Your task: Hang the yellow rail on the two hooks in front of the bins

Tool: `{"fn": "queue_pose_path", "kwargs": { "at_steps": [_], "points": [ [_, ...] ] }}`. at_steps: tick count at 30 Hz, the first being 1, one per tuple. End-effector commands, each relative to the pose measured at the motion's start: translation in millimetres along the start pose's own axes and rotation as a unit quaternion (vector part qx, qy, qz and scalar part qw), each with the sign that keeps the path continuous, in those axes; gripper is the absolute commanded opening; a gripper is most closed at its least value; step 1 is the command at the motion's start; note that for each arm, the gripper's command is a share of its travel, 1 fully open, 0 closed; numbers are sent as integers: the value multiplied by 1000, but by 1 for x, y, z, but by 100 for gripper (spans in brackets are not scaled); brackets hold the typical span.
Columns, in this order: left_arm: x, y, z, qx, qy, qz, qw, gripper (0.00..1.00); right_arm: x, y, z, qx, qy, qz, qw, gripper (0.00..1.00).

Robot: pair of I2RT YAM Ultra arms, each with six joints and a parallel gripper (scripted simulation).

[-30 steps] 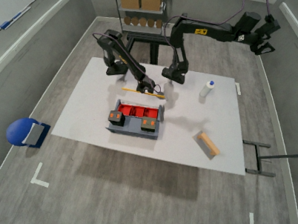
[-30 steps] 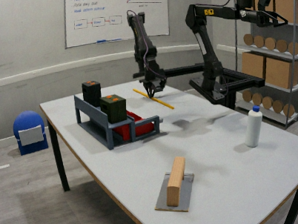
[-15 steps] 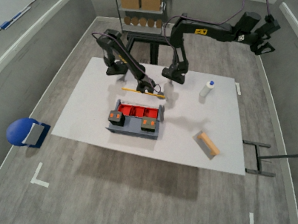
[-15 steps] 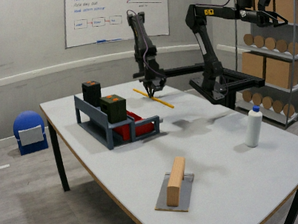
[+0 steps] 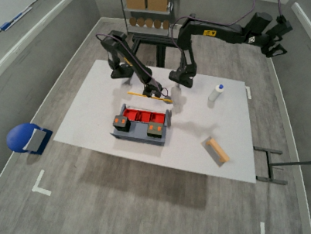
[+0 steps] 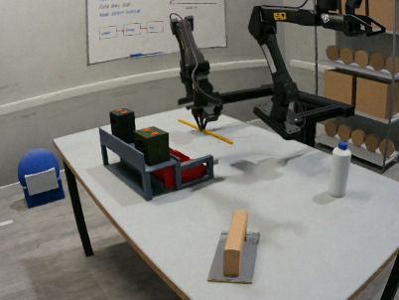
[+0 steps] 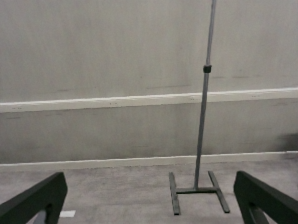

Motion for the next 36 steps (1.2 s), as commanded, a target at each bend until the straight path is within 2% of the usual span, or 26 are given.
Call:
{"fn": "queue_pose_path", "kwargs": {
  "at_steps": [1,36],
  "points": [
    [-15,9,5,-6,-3,-25,1000,100,-23,23,-6,8,-10,-46,999,0],
    [-15,9,5,-6,-3,-25,1000,100,-20,21,-9,13,-10,-43,999,0]
  ]
}}
Point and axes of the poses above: on each arm, the point where the finger pads meet when closed, its own y axis back along the fingers, its own z axis across the jaws, x = y × z, the point moved 3 cm from there along y, back along the fingers, and after that the axes turned 7 degrees about -y, right-handed, at the moved point
